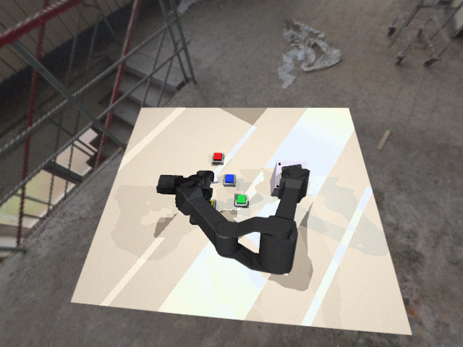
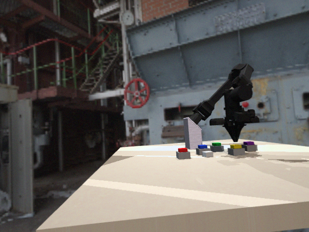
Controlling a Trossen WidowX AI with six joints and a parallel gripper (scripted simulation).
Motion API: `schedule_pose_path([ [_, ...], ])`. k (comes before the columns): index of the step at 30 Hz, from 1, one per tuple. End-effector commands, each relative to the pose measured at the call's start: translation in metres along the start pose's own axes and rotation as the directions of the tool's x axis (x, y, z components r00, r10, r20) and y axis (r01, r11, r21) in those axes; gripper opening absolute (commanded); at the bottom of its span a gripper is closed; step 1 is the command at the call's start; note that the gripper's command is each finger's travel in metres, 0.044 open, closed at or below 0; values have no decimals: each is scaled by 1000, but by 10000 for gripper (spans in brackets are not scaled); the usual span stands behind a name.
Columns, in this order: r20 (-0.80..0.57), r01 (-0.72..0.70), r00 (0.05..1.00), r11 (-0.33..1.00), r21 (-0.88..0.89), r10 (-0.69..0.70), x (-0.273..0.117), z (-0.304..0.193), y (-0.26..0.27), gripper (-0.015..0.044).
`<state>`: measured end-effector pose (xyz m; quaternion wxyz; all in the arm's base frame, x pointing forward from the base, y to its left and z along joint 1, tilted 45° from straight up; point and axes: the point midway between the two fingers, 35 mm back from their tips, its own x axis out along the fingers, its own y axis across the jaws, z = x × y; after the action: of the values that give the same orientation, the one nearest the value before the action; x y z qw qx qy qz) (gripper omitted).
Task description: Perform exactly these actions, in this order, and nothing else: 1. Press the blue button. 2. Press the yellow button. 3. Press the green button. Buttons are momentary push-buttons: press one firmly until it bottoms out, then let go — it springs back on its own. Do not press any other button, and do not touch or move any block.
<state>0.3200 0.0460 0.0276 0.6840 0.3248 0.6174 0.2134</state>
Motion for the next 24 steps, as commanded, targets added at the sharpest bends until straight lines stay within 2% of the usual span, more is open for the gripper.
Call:
schedule_pose_path([
  [1, -6, -4, 1000, 1000, 11, 4, 8, -2, 0, 20],
  [24, -6, -6, 1000, 1000, 11, 6, 19, -3, 0, 20],
])
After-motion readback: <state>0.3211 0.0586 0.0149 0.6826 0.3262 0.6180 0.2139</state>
